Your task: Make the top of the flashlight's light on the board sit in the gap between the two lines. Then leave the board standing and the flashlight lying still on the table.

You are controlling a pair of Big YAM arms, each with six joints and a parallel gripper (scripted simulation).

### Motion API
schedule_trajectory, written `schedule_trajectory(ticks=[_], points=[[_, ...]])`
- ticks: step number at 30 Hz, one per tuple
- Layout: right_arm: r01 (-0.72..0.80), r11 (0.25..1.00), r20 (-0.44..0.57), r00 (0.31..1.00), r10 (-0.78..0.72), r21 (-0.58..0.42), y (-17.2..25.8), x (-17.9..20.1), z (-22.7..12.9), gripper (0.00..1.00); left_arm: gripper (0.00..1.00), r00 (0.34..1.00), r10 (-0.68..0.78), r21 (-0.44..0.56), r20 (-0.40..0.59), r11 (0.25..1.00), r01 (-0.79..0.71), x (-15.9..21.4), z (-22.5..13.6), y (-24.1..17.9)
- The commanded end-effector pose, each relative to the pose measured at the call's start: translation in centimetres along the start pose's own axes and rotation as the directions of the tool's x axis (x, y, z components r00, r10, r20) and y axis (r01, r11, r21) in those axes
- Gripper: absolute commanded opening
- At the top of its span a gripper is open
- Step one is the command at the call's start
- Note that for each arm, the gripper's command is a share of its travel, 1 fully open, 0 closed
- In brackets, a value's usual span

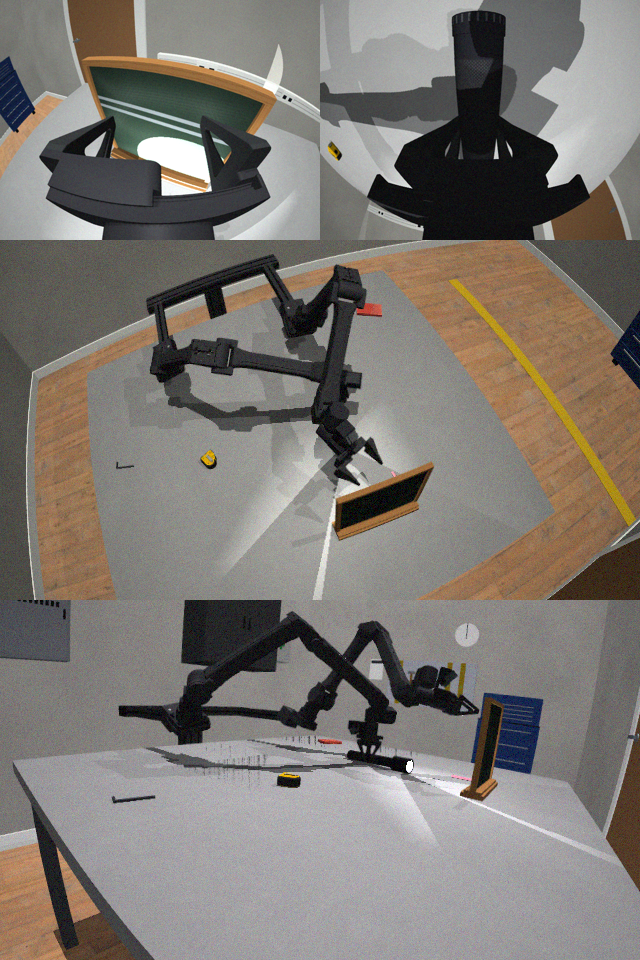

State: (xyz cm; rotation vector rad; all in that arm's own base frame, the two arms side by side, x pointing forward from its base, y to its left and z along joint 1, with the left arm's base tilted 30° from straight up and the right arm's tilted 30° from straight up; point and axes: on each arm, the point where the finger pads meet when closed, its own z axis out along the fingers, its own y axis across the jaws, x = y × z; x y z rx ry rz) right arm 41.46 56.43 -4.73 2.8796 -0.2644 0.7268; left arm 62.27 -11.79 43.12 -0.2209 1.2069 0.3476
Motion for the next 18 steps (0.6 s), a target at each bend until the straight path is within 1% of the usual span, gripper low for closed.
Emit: schedule_trajectory(ticks=[1,4,5,11,18], points=[[-0.022,1.000,-0.009,1.000,0.022,0.001,-0.1,2.4,0.3,0.29,1.00,0.998,-0.046,-0.011,0.043,0.999,0.046,-3.3,0.0,0.8],[-0.022,1.000,-0.009,1.000,0.022,0.001,-0.1,2.4,0.3,0.29,1.00,0.998,-0.051,-0.012,0.048,0.999,0.051,-3.4,0.4,0.4],[-0.022,1.000,-0.009,1.000,0.022,0.001,-0.1,2.4,0.3,0.29,1.00,0.997,-0.058,-0.018,0.059,0.998,0.059,-4.2,0.5,0.9],[-0.023,1.000,-0.009,1.000,0.023,0.002,-0.1,2.4,0.3,0.29,1.00,0.996,-0.063,-0.029,0.071,0.997,0.065,-4.8,0.9,1.4],[-0.023,1.000,-0.010,1.000,0.023,0.002,-0.1,2.4,0.3,0.29,1.00,0.996,-0.059,-0.031,0.070,0.998,0.061,-4.2,1.3,1.0]])
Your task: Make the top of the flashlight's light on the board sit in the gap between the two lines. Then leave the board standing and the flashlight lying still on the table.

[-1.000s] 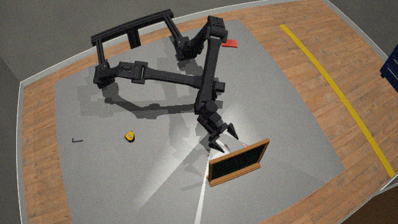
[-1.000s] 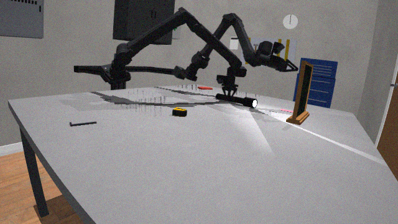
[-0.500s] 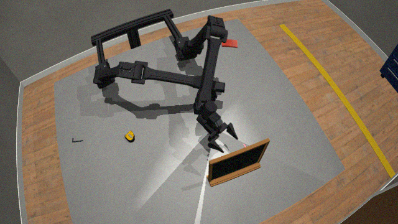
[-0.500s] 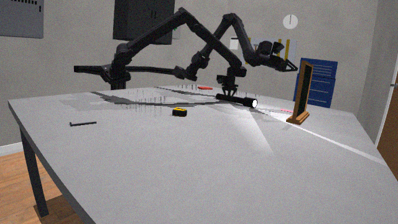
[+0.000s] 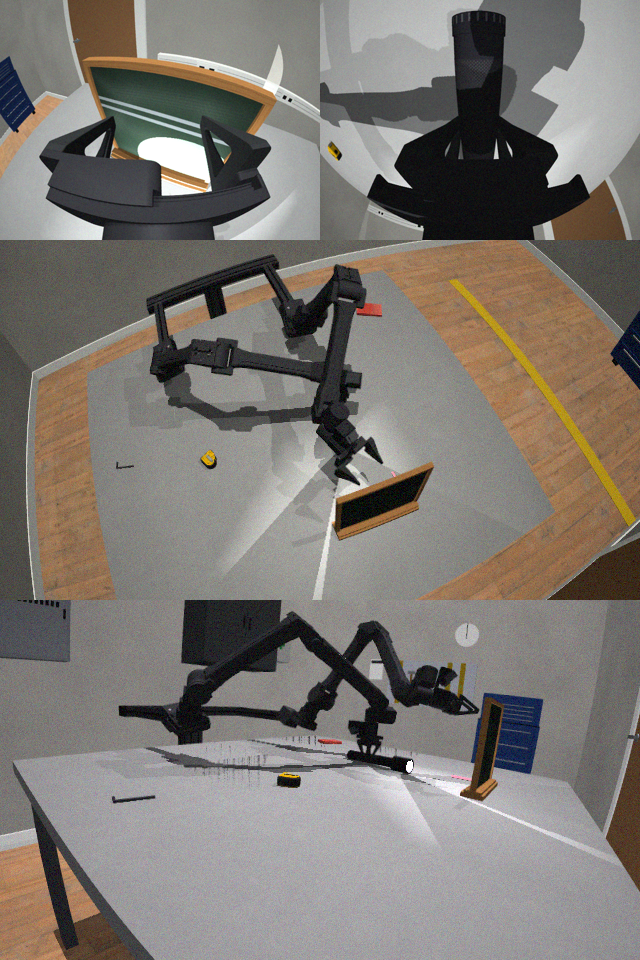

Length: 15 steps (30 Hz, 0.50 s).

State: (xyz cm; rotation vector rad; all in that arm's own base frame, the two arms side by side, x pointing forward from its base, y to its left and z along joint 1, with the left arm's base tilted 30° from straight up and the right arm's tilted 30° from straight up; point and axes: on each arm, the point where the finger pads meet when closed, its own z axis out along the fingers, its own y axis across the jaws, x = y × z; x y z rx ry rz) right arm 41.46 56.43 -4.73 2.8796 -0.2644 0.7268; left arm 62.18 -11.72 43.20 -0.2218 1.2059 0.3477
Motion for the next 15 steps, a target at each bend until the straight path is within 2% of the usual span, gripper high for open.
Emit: schedule_trajectory(ticks=[1,3,4,9,10,15], points=[[-0.023,1.000,-0.010,1.000,0.023,0.002,-0.1,2.4,0.3,0.29,1.00,0.996,-0.059,-0.030,0.069,0.998,0.061,-4.1,1.3,0.9],[-0.023,1.000,-0.010,1.000,0.023,0.002,-0.1,2.4,0.3,0.29,1.00,0.998,-0.047,-0.017,0.051,0.999,0.048,-3.2,0.8,0.3],[-0.023,1.000,-0.010,1.000,0.023,0.002,-0.1,2.4,0.3,0.29,1.00,0.996,-0.062,-0.025,0.071,0.998,0.064,-4.2,1.2,0.6],[-0.023,1.000,-0.010,1.000,0.024,0.003,-0.1,2.4,0.3,0.29,1.00,0.996,-0.059,-0.023,0.069,0.998,0.060,-4.1,1.3,0.3],[-0.023,1.000,-0.010,1.000,0.024,0.003,-0.1,2.4,0.3,0.29,1.00,0.996,-0.073,0.001,0.045,0.997,0.073,-5.2,0.7,-0.4],[-0.023,1.000,-0.010,1.000,0.024,0.003,-0.1,2.4,0.3,0.29,1.00,0.998,-0.050,0.027,-0.037,0.998,0.051,-3.9,0.5,-1.2]])
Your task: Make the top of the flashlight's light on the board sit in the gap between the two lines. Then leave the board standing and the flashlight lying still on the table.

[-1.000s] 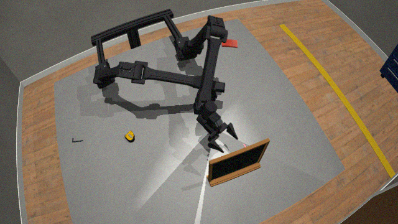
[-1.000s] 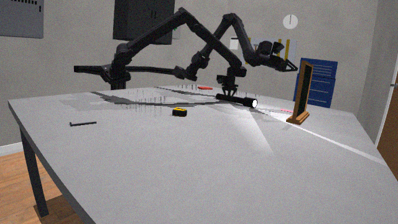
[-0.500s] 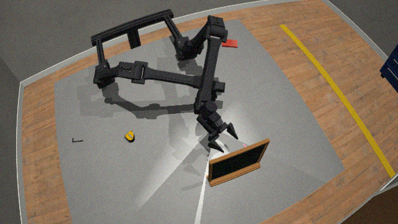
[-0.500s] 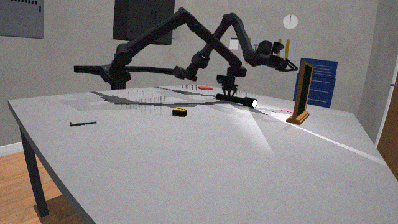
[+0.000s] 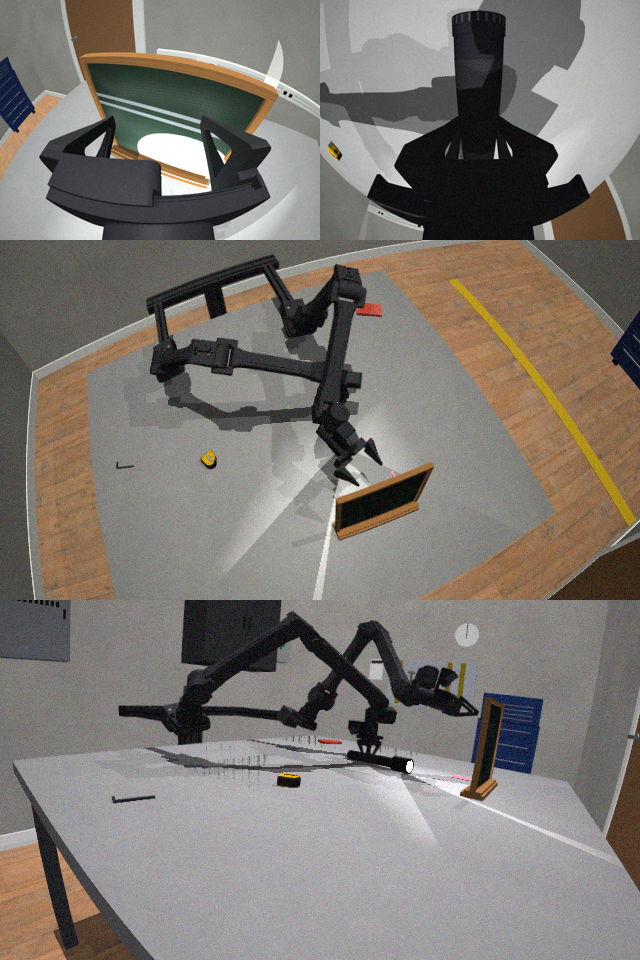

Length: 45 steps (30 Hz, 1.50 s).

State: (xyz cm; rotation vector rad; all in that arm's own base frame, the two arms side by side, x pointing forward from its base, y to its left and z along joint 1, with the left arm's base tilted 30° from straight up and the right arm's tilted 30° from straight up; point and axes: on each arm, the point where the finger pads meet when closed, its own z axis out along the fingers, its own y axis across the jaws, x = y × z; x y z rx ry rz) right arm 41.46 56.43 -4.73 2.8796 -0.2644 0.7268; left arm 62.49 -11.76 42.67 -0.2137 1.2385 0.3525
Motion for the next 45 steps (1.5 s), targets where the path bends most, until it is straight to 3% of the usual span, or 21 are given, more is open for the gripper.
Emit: schedule_trajectory(ticks=[1,21,45], points=[[-0.023,1.000,-0.010,1.000,0.024,0.003,-0.1,2.4,0.3,0.29,1.00,0.998,-0.060,0.028,-0.024,0.998,0.060,-4.4,0.2,-1.2],[-0.023,1.000,-0.010,1.000,0.024,0.003,-0.1,2.4,0.3,0.29,1.00,0.970,0.043,0.089,-0.239,0.996,-0.022,-0.9,-0.9,-2.4],[-0.023,1.000,-0.010,1.000,0.024,0.003,-0.1,2.4,0.3,0.29,1.00,0.837,0.210,0.170,-0.506,0.975,-0.142,3.5,-4.9,-1.8]])
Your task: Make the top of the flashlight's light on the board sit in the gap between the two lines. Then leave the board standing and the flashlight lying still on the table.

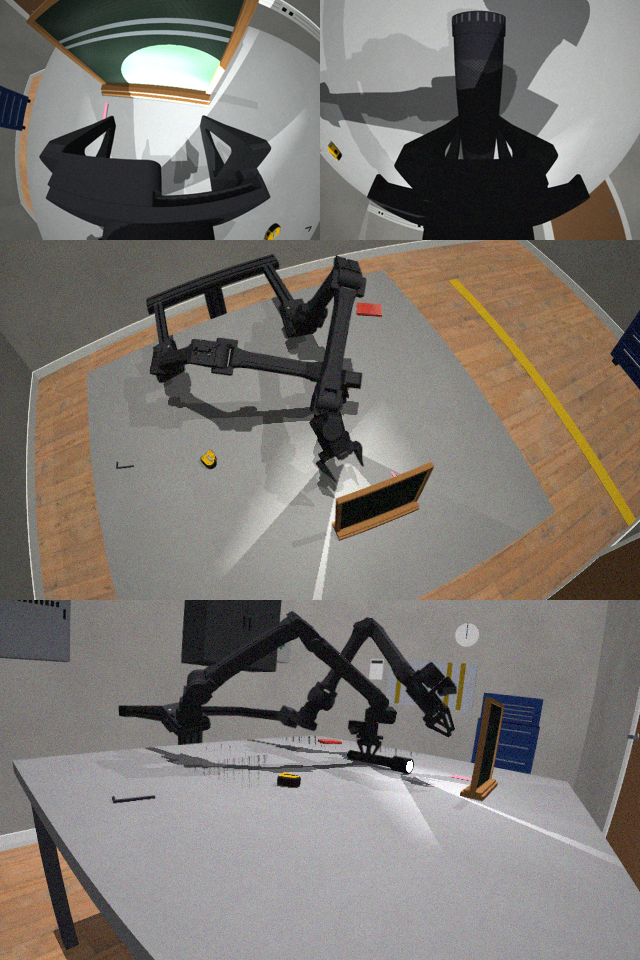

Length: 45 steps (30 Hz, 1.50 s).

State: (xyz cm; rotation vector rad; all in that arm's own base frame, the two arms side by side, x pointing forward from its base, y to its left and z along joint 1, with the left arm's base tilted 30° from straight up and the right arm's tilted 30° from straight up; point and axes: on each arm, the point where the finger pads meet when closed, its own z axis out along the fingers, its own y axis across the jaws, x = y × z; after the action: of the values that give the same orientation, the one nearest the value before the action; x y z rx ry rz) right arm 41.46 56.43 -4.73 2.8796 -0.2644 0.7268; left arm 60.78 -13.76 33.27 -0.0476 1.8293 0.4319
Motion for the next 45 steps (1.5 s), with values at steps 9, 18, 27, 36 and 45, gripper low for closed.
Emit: schedule_trajectory(ticks=[9,18,27,36,45], points=[[-0.023,1.000,-0.010,1.000,0.024,0.003,-0.1,2.4,0.3,0.29,1.00,0.994,-0.001,0.017,-0.106,1.000,0.002,-2.0,-3.5,0.8],[-0.023,1.000,-0.010,1.000,0.024,0.003,-0.1,2.4,0.3,0.29,1.00,0.975,0.057,0.020,-0.213,0.998,-0.054,0.2,-4.9,1.6],[-0.023,1.000,-0.010,1.000,0.024,0.003,-0.1,2.4,0.3,0.29,1.00,0.948,0.102,0.025,-0.301,0.995,-0.099,1.9,-6.5,2.3],[-0.023,1.000,-0.010,1.000,0.024,0.003,-0.1,2.4,0.3,0.29,1.00,0.894,0.168,0.032,-0.416,0.985,-0.171,4.4,-8.6,3.7],[-0.023,1.000,-0.010,1.000,0.024,0.003,-0.1,2.4,0.3,0.29,1.00,0.840,0.215,0.038,-0.499,0.973,-0.226,6.1,-10.5,5.0]])
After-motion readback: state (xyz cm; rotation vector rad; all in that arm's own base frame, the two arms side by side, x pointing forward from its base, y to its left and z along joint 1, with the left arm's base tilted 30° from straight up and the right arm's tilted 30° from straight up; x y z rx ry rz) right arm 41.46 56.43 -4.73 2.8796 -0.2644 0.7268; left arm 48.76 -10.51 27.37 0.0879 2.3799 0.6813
